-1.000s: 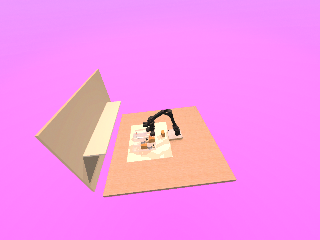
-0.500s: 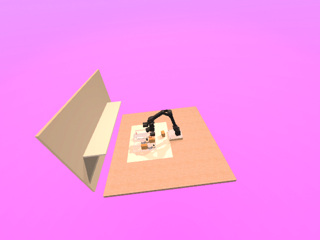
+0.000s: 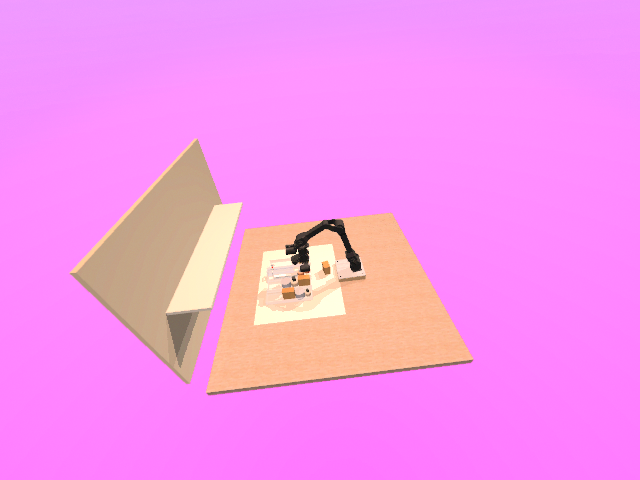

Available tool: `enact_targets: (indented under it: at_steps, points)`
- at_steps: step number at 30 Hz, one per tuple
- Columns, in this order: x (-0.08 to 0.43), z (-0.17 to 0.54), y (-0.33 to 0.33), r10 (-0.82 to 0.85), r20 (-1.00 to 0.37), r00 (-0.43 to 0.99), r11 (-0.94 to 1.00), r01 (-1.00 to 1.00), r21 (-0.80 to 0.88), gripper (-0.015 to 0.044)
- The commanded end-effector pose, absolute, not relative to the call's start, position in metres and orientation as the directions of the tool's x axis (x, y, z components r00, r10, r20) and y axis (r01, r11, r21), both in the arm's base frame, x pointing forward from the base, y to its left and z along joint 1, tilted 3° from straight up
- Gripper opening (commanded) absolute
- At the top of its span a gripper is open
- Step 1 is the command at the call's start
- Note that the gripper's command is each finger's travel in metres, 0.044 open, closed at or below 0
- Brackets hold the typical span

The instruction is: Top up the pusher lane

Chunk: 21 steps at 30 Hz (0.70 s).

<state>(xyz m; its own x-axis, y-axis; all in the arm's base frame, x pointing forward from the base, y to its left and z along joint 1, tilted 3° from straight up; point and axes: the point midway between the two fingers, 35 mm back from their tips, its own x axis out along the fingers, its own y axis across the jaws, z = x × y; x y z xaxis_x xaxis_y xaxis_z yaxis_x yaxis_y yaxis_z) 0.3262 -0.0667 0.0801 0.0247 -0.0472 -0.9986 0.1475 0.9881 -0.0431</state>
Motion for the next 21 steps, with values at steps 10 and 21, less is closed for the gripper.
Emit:
enact_targets:
  at_steps: [10,21]
  points:
    - [0.3341,0.083,-0.0678,-0.051,-0.997,0.055,0.988,0.151,-0.042,0.0]
    - [0.3355,0.0831,-0.068,-0.051,-0.997,0.056,0.988,0.151,-0.042,0.0]
